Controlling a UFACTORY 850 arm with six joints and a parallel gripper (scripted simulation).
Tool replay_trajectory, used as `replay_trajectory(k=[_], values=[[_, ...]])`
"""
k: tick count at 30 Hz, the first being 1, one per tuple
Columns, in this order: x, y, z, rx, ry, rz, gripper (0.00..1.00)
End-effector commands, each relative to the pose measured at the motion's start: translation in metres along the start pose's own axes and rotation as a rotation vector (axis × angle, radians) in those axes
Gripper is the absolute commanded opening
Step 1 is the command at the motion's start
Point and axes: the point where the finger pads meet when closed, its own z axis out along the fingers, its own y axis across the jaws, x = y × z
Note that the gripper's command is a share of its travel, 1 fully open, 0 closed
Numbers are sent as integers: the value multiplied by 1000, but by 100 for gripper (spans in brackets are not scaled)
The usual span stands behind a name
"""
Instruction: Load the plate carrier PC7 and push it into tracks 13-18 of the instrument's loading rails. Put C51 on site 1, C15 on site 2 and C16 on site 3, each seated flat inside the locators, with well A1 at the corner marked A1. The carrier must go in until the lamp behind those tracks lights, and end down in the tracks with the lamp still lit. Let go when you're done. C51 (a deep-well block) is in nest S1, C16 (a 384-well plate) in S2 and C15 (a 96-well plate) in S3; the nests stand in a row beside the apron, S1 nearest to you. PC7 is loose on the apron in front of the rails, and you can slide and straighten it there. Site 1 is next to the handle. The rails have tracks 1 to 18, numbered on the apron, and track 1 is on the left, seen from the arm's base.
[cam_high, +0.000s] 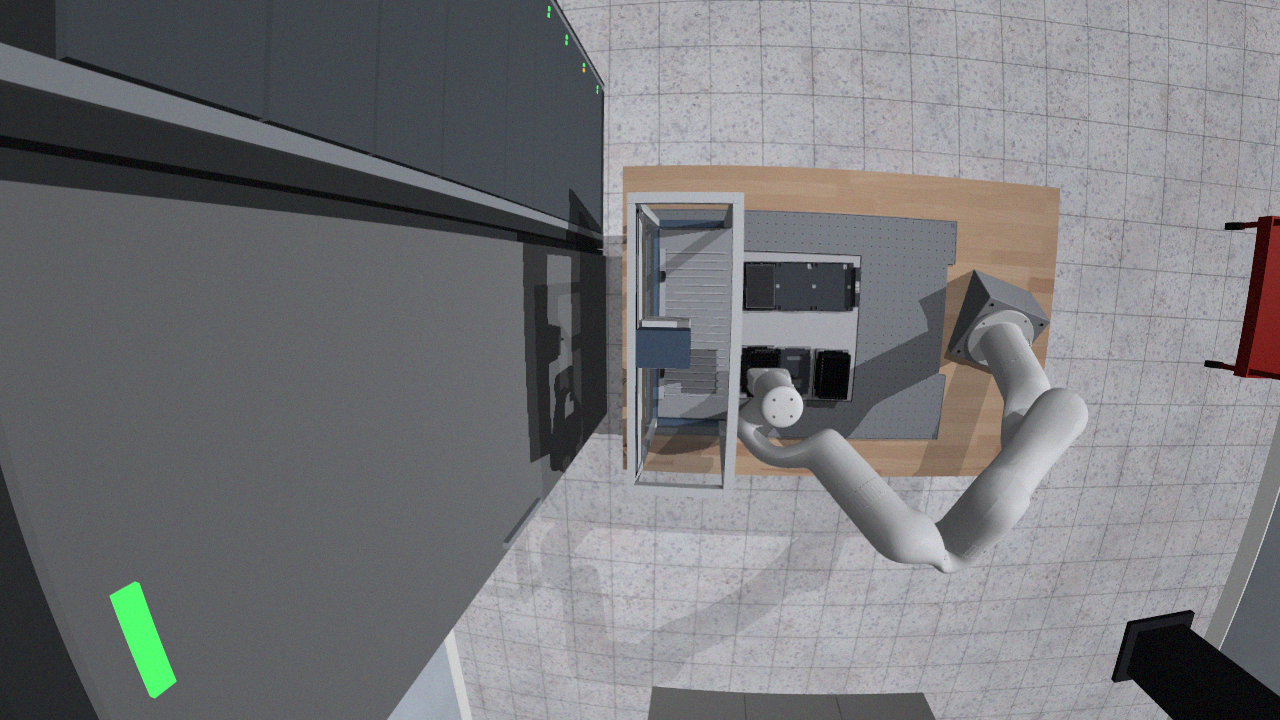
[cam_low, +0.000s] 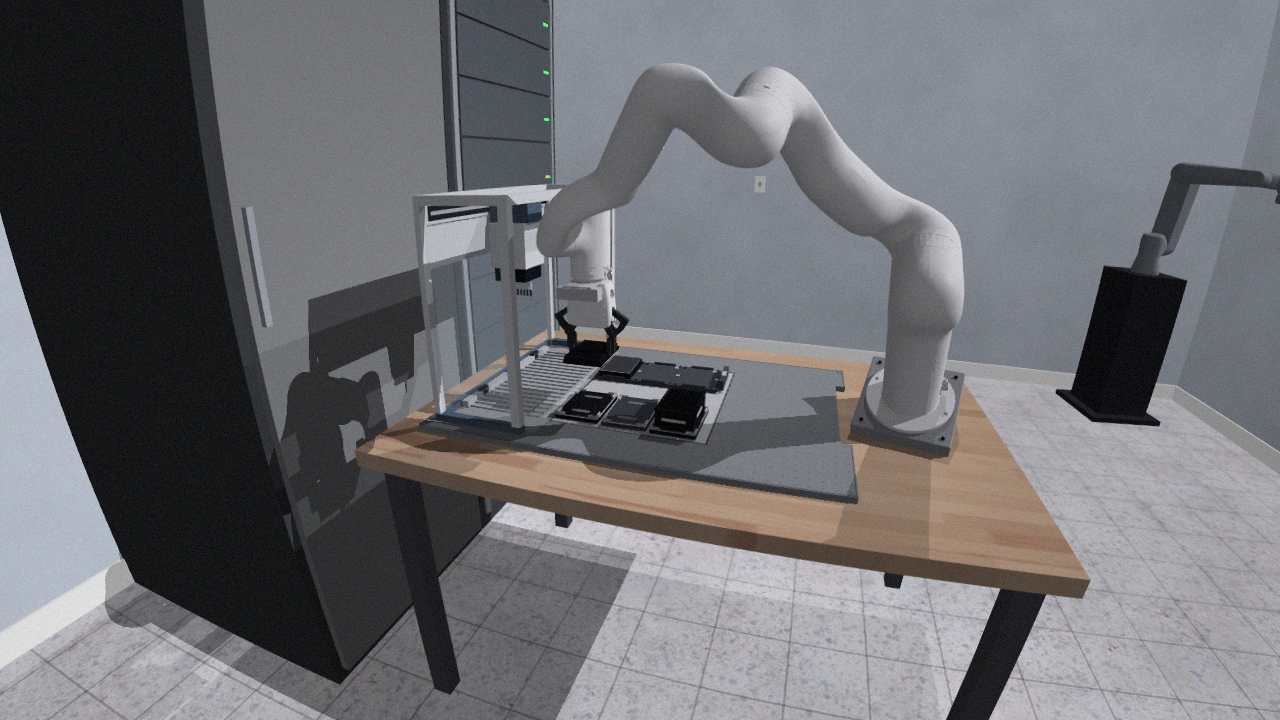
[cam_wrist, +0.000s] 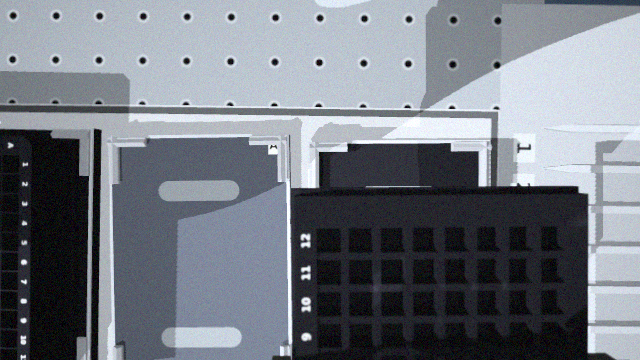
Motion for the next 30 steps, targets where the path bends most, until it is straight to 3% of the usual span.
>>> replay_trajectory(k=[1, 30], values=[[-16, -7, -1, -3, 0, -3, 0], [-139, -64, 0, -3, 0, -3, 0]])
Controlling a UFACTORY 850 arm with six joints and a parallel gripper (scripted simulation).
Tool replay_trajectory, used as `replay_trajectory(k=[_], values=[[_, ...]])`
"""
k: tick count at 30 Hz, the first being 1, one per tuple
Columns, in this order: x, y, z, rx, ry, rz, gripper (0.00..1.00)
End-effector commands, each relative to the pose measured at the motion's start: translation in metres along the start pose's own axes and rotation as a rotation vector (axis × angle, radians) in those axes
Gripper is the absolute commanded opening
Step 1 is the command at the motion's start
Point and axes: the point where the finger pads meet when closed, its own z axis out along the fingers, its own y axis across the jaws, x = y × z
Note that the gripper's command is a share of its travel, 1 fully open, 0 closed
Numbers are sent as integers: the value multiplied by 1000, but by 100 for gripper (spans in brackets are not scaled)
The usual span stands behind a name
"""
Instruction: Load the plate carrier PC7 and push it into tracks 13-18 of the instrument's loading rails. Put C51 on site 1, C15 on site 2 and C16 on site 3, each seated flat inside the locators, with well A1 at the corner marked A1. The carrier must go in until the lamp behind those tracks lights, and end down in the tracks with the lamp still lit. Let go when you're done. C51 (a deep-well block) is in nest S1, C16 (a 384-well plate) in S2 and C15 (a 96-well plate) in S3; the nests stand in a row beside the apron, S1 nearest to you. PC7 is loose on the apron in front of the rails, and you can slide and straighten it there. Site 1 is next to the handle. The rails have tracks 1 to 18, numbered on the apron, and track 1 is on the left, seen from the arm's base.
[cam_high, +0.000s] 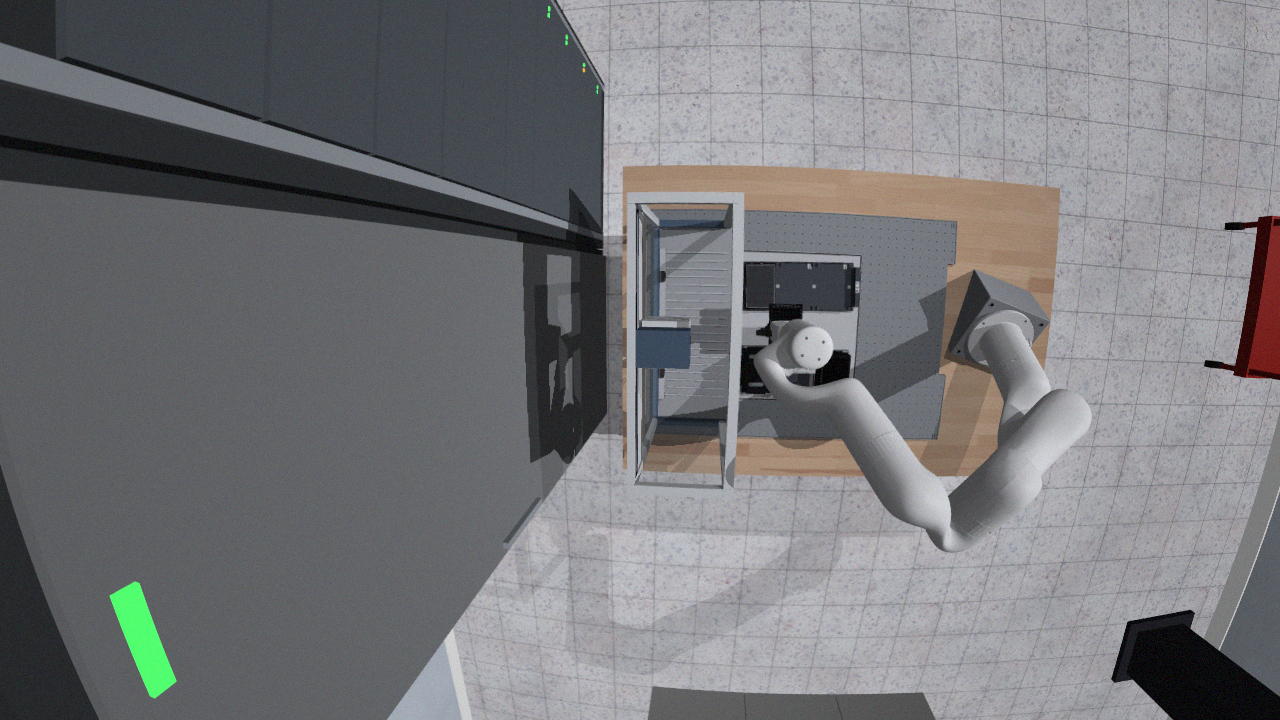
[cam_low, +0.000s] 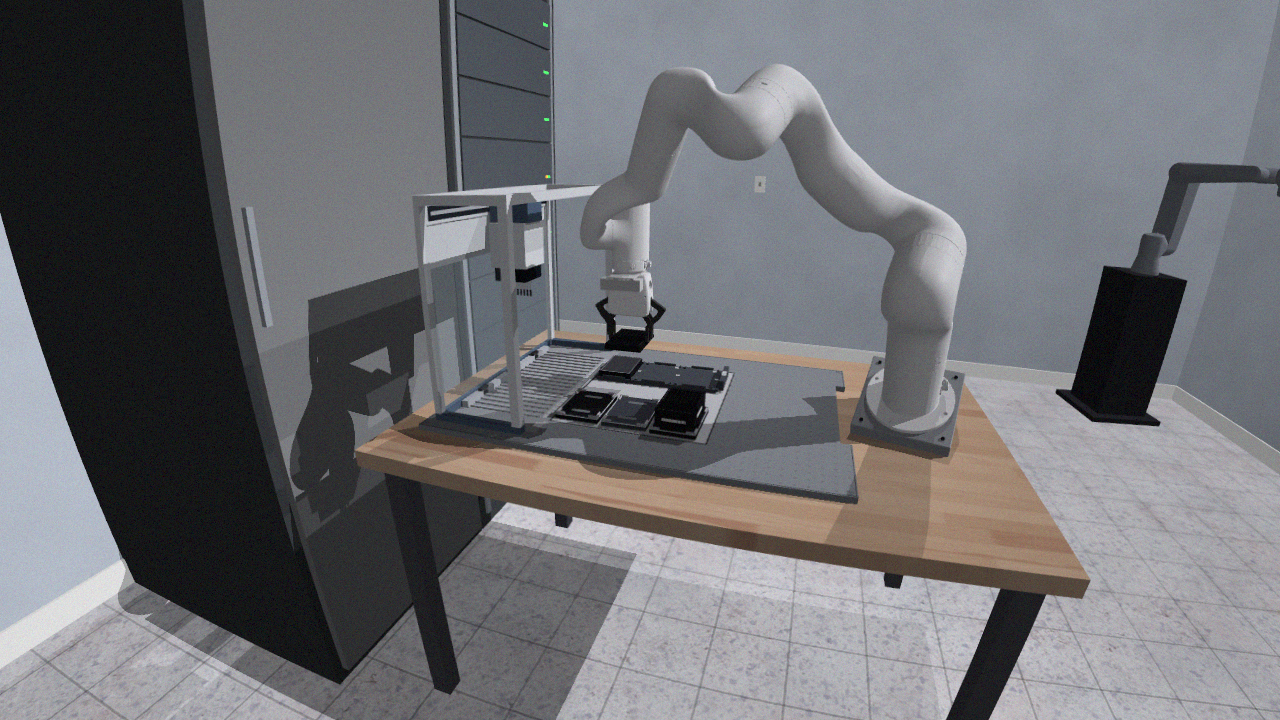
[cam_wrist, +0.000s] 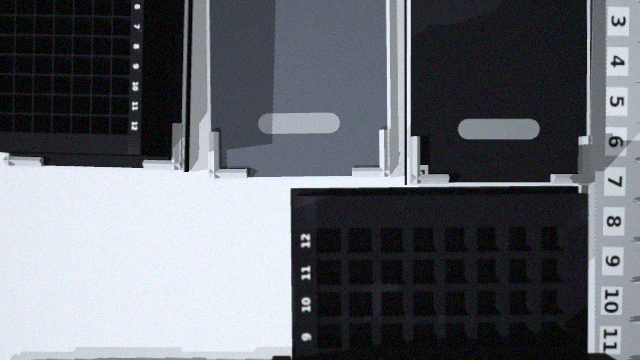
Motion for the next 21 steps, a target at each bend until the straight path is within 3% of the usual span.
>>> replay_trajectory(k=[1, 21], values=[[-28, -12, -1, -3, 0, -1, 0], [-100, -45, 0, -3, 0, -1, 0]])
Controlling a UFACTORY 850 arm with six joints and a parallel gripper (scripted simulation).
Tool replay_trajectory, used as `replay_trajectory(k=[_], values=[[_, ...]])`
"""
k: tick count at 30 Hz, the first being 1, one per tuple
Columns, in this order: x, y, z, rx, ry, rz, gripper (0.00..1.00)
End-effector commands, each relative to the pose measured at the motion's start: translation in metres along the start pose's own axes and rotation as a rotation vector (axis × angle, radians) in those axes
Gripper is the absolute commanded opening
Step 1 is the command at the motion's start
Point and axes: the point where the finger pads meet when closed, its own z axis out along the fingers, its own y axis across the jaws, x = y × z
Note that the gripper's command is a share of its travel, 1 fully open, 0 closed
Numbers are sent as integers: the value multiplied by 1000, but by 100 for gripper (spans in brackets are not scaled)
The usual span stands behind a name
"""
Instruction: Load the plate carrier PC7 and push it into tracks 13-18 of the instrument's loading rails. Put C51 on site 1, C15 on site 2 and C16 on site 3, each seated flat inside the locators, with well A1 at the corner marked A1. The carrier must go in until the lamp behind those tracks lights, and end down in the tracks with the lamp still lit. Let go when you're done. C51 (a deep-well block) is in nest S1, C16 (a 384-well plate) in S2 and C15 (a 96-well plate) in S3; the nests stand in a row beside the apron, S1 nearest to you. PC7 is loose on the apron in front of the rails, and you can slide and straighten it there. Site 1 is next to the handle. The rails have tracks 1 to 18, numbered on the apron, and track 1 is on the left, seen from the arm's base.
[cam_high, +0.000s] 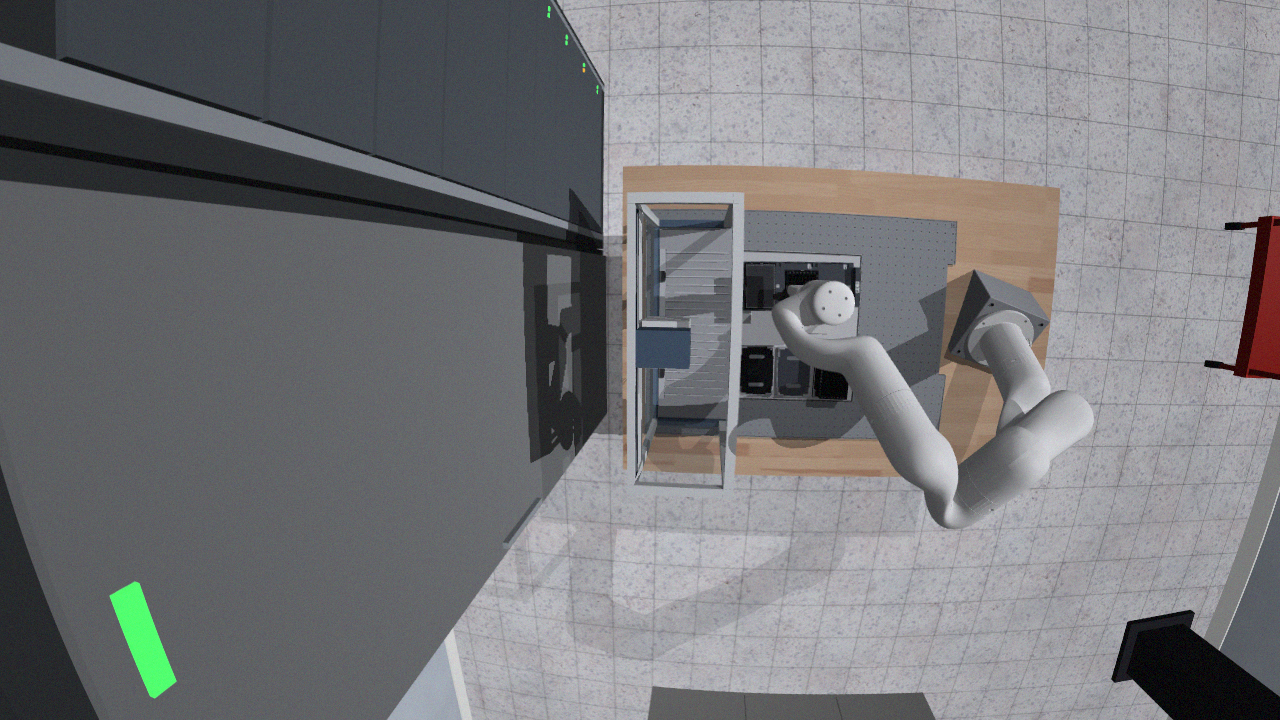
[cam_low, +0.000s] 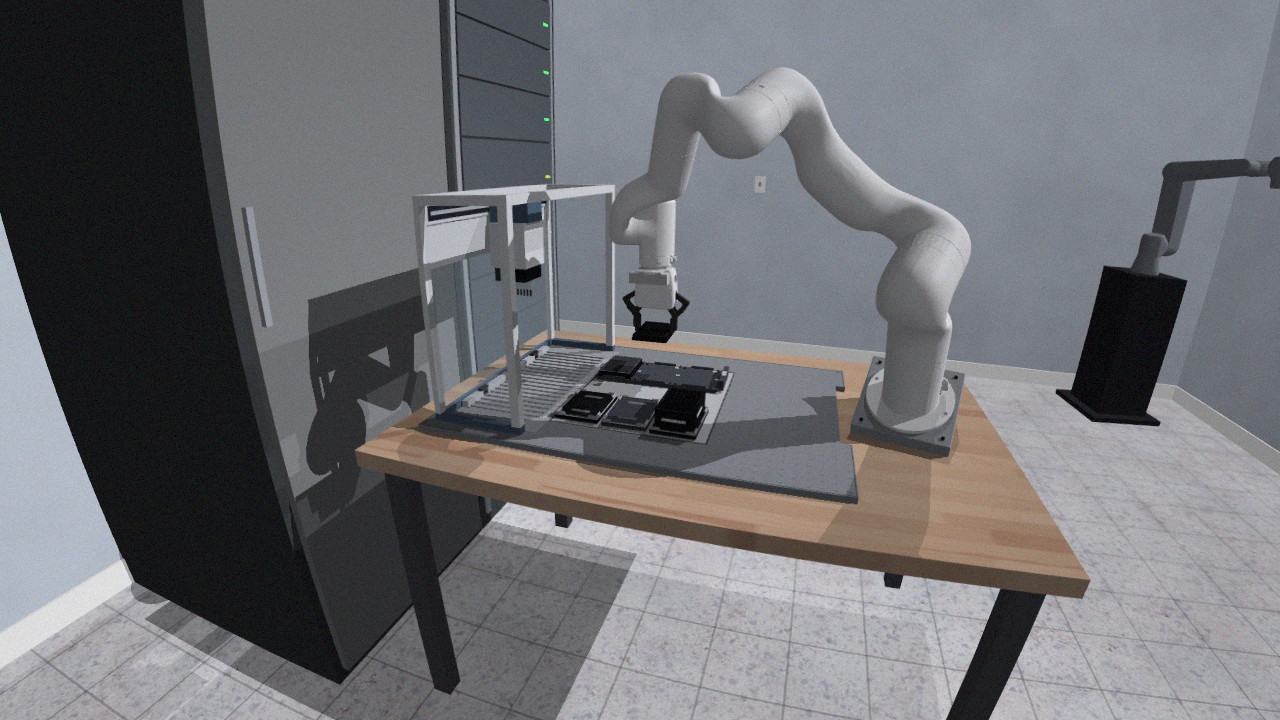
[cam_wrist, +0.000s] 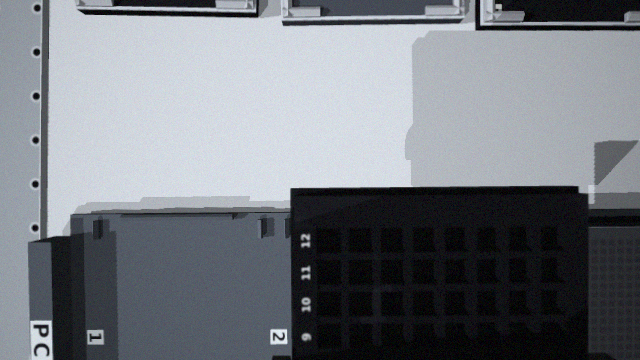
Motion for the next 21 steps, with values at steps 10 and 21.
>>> replay_trajectory(k=[10, 21], values=[[-21, -8, -1, -2, 0, -1, 0], [-21, -8, -1, -2, 0, -2, 0]])
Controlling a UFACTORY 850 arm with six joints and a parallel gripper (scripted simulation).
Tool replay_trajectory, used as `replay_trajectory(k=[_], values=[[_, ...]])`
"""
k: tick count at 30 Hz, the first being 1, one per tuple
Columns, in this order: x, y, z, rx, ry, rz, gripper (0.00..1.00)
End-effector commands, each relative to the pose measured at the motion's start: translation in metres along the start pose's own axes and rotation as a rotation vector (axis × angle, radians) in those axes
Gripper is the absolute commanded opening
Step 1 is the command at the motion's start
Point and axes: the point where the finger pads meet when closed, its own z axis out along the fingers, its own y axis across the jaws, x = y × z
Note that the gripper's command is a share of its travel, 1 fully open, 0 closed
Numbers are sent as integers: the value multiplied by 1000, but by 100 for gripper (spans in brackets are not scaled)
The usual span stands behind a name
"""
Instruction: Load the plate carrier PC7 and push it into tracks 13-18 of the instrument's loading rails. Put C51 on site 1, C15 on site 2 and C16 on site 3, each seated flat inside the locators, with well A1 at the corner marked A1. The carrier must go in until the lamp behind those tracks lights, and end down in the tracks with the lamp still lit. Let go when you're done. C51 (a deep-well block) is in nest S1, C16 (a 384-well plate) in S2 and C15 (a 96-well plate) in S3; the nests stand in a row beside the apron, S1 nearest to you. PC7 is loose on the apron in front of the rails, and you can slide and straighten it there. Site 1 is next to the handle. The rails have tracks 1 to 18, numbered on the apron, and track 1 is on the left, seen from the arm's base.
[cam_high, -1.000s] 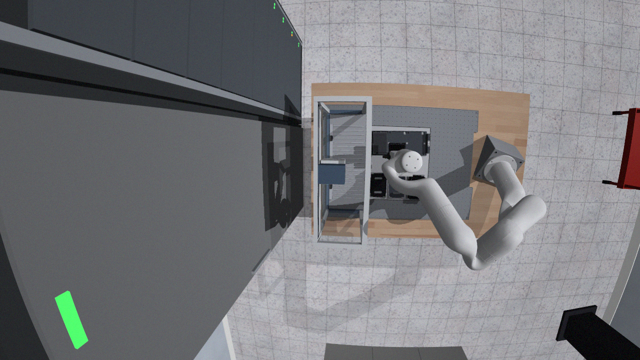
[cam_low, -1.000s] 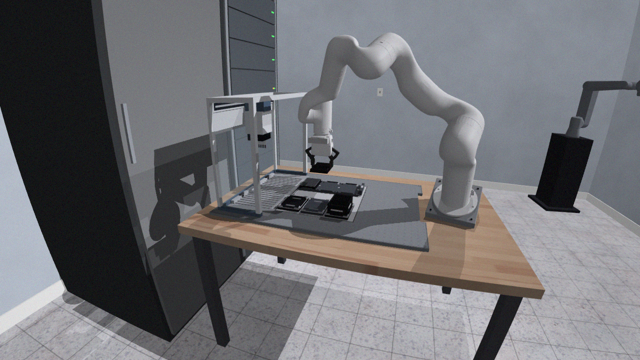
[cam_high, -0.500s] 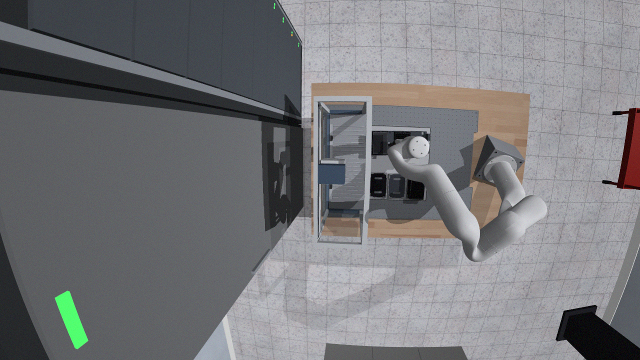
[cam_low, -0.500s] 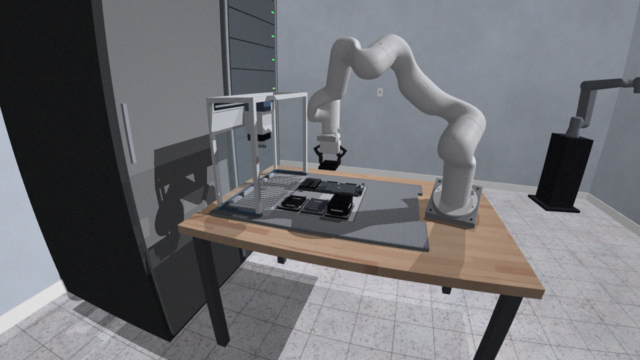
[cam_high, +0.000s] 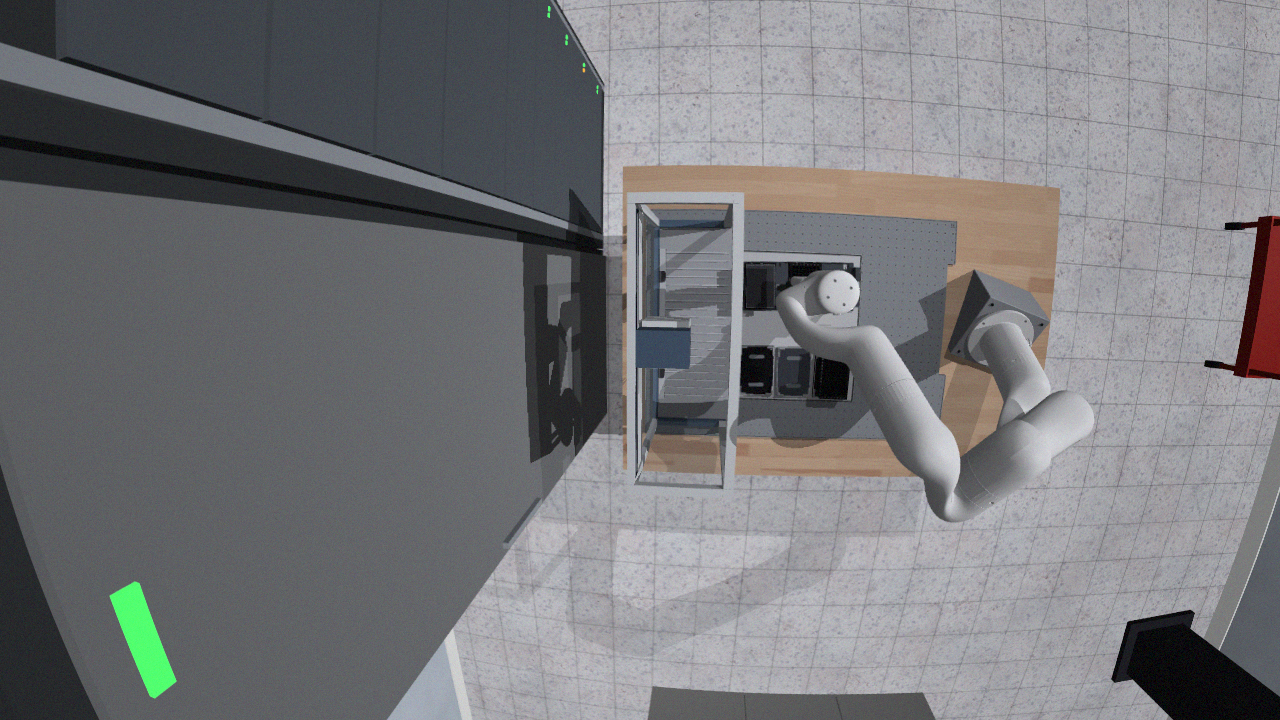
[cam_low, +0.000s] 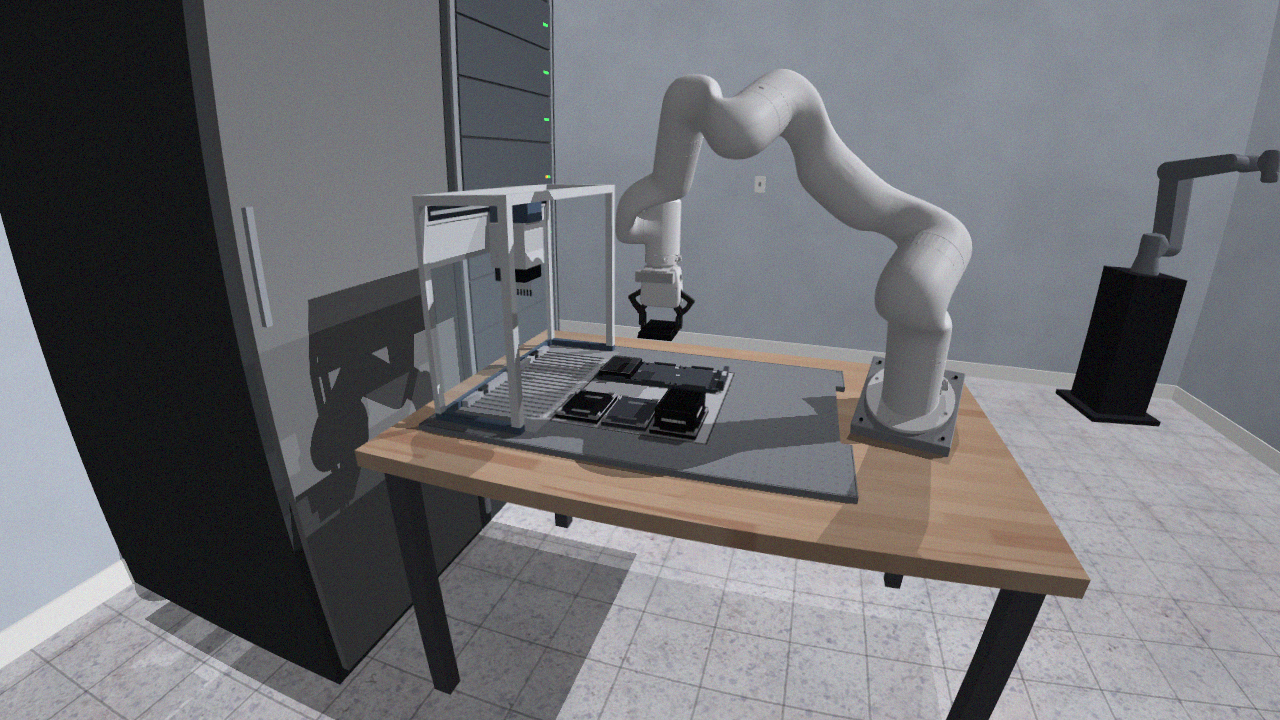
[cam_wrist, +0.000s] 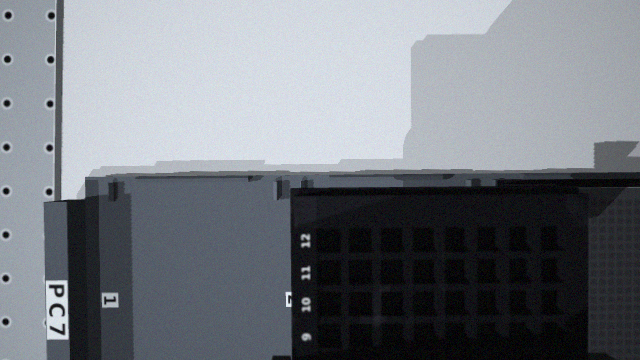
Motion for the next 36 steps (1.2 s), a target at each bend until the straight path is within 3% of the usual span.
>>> replay_trajectory(k=[1, 13, 36], values=[[0, 1, -1, -2, -1, 0, 0], [0, 1, 9, -2, -1, 0, 0], [0, 1, 44, -2, -1, 0, 0]])
